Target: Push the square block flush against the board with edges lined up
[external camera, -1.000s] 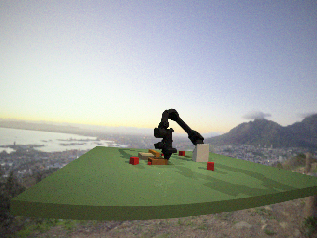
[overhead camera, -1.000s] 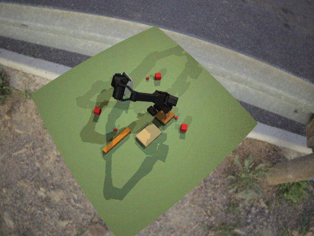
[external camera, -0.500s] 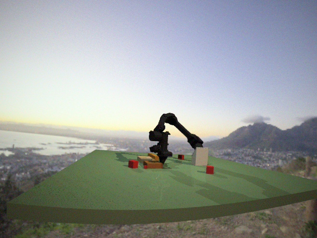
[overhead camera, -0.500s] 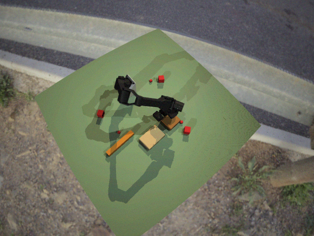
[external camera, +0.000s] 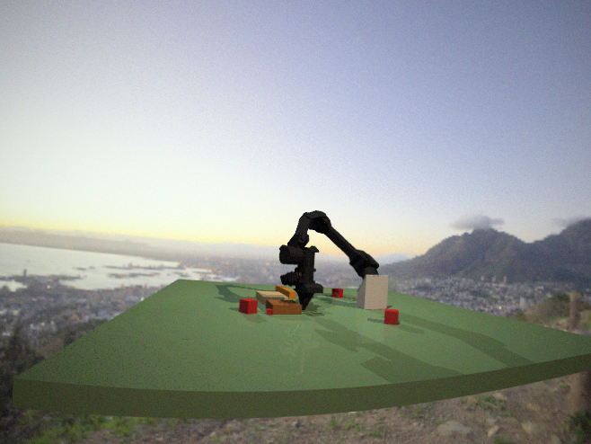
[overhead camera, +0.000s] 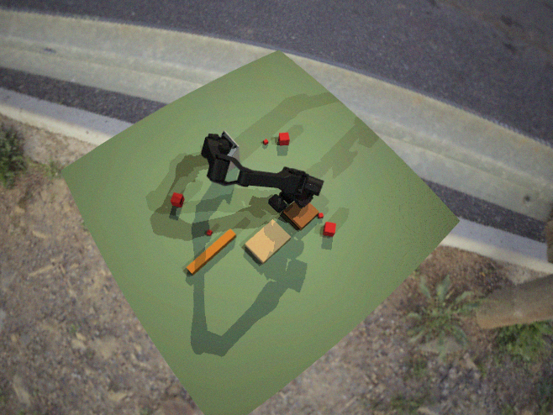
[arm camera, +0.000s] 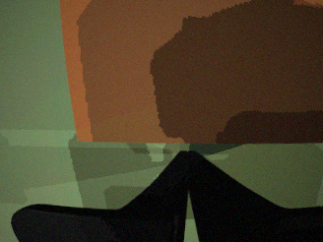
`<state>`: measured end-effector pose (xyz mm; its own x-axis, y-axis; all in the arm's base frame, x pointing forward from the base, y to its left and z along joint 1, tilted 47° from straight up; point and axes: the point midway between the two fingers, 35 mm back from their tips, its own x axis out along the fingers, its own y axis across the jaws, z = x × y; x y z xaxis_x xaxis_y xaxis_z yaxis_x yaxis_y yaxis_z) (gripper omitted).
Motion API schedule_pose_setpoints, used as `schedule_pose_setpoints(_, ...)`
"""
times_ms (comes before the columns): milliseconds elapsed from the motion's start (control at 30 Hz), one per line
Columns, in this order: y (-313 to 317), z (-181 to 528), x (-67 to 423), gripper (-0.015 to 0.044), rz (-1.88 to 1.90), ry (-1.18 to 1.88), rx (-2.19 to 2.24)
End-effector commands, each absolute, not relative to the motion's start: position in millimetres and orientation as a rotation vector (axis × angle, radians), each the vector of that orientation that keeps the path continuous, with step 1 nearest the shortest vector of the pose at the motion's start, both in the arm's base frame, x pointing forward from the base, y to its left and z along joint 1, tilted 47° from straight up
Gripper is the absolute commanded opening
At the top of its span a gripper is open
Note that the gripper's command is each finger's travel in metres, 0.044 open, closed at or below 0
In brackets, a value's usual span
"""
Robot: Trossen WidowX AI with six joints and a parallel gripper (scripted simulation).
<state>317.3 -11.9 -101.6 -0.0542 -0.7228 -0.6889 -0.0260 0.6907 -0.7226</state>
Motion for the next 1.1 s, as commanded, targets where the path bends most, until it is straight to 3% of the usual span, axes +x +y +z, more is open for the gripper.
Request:
schedule_pose_setpoints(0, -11, -100, 312, 0.0000, -0.636, 1.530, -0.636)
schedule_pose_setpoints(700, -9, -98, 285, 0.0000, -0.637, 1.535, -0.644)
schedule_pose_setpoints(833, 27, -63, 287, 0.0000, -0.634, 1.532, -0.635)
schedule_pose_setpoints(1067, 29, -63, 290, 0.0000, -0.628, 1.522, -0.643)
